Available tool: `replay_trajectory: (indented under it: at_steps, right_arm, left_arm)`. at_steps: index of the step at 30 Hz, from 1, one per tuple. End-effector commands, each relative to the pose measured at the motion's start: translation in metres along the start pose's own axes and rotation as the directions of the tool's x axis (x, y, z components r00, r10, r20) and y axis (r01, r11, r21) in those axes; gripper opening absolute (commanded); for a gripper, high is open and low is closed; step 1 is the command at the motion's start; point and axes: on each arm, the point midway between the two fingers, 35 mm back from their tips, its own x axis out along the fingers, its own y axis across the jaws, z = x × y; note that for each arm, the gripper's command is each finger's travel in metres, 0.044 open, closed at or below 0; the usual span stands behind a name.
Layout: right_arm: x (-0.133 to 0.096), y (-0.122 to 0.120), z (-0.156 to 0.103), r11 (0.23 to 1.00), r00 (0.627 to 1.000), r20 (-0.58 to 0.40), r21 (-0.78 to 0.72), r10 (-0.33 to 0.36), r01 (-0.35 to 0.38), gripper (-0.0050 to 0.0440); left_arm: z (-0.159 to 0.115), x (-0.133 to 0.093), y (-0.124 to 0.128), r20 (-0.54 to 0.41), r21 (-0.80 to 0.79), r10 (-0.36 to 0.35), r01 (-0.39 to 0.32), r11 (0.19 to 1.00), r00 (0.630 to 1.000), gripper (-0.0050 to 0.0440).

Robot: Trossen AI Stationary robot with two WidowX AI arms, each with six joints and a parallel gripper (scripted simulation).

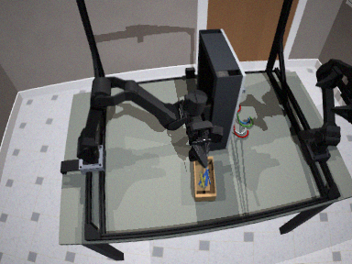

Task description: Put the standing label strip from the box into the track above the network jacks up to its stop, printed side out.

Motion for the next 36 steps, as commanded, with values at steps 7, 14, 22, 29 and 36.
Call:
replay_trajectory:
  at_steps: [7, 14, 22, 29, 36]
  right_arm:
    - [-0.0047, -0.0130, -0.0054, 1.000, 1.000, -0.010, 0.030, -0.005, 0.006, -0.0050]
    - [-0.0054, -0.0128, -0.0067, 1.000, 1.000, -0.016, 0.028, -0.006, 0.006, -0.0050]
    - [-0.0066, -0.0123, -0.0081, 1.000, 1.000, -0.022, 0.028, -0.007, 0.007, -0.0050]
    - [-0.0077, -0.0117, -0.0100, 1.000, 1.000, -0.031, 0.028, -0.007, 0.008, -0.0050]
    - [-0.0081, -0.0113, -0.0102, 1.000, 1.000, -0.031, 0.027, -0.008, 0.008, -0.0050]
  left_arm:
    - [0.0012, -0.0003, -0.0006, 0.001, 0.002, 0.000, 0.000, 1.000, 1.000, 0.0440]
    - [0.0012, -0.0003, -0.0006, 0.001, 0.002, 0.000, 0.000, 1.000, 1.000, 0.0440]
    - [0.0012, -0.0003, -0.0006, 0.001, 0.002, 0.000, 0.000, 1.000, 1.000, 0.0440]
    - [0.0012, -0.0003, -0.0006, 0.001, 0.002, 0.000, 0.000, 1.000, 1.000, 0.0440]
    - [0.0012, -0.0003, -0.0006, 0.001, 0.002, 0.000, 0.000, 1.000, 1.000, 0.0440]
